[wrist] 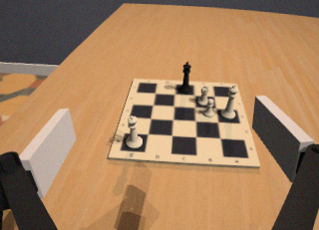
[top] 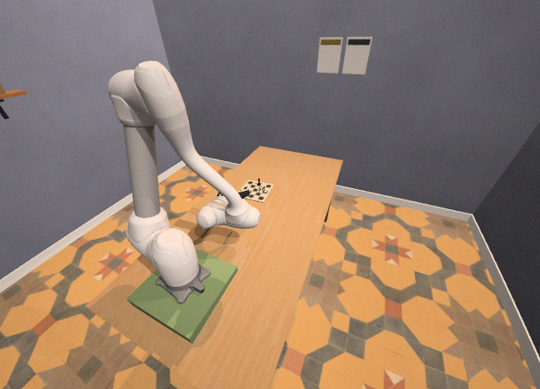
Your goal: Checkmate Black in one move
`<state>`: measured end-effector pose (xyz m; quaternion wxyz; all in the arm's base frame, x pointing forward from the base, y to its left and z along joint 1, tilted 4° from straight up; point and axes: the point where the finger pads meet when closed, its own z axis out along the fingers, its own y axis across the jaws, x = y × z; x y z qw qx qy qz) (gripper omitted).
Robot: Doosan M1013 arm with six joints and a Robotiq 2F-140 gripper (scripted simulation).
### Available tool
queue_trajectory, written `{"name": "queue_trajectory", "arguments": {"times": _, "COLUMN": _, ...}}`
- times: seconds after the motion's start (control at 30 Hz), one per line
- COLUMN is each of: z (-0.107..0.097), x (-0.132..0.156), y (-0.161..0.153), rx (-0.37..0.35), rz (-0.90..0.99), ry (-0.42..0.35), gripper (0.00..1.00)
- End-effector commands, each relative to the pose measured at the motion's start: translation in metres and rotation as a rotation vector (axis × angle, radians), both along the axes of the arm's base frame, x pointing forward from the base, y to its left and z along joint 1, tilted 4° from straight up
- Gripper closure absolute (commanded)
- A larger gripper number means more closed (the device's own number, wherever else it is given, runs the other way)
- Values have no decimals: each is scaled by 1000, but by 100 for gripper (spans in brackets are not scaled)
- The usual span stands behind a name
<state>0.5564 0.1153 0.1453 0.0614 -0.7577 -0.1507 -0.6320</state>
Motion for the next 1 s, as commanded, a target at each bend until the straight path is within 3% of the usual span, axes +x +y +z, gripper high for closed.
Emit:
{"name": "queue_trajectory", "arguments": {"times": 0.0, "z": 10, "x": 10, "y": 38, "rx": -5, "rz": 119, "ry": -22, "gripper": 0}}
{"name": "queue_trajectory", "arguments": {"times": 0.13, "z": 23, "x": 16, "y": 91, "rx": -24, "rz": 291, "ry": -50, "gripper": 0}}
{"name": "queue_trajectory", "arguments": {"times": 0.2, "z": 23, "x": 16, "y": 91, "rx": -24, "rz": 291, "ry": -50, "gripper": 0}}
{"name": "queue_trajectory", "arguments": {"times": 0.3, "z": 34, "x": 12, "y": 152, "rx": -66, "rz": 514, "ry": -80, "gripper": 0}}
{"name": "queue_trajectory", "arguments": {"times": 0.47, "z": 38, "x": 1, "y": 191, "rx": -113, "rz": 683, "ry": -97, "gripper": 0}}
{"name": "queue_trajectory", "arguments": {"times": 0.57, "z": 38, "x": -14, "y": 225, "rx": -179, "rz": 862, "ry": -110, "gripper": 0}}
{"name": "queue_trajectory", "arguments": {"times": 0.67, "z": 35, "x": -23, "y": 238, "rx": -220, "rz": 953, "ry": -114, "gripper": 0}}
{"name": "queue_trajectory", "arguments": {"times": 0.7, "z": 32, "x": -32, "y": 249, "rx": -267, "rz": 1044, "ry": -117, "gripper": 0}}
{"name": "queue_trajectory", "arguments": {"times": 0.77, "z": 32, "x": -32, "y": 249, "rx": -267, "rz": 1044, "ry": -117, "gripper": 0}}
{"name": "queue_trajectory", "arguments": {"times": 0.87, "z": 21, "x": -49, "y": 261, "rx": -376, "rz": 1222, "ry": -118, "gripper": 0}}
{"name": "queue_trajectory", "arguments": {"times": 0.93, "z": 21, "x": -49, "y": 261, "rx": -376, "rz": 1222, "ry": -118, "gripper": 0}}
{"name": "queue_trajectory", "arguments": {"times": 0.97, "z": 14, "x": -56, "y": 262, "rx": -439, "rz": 1308, "ry": -115, "gripper": 0}}
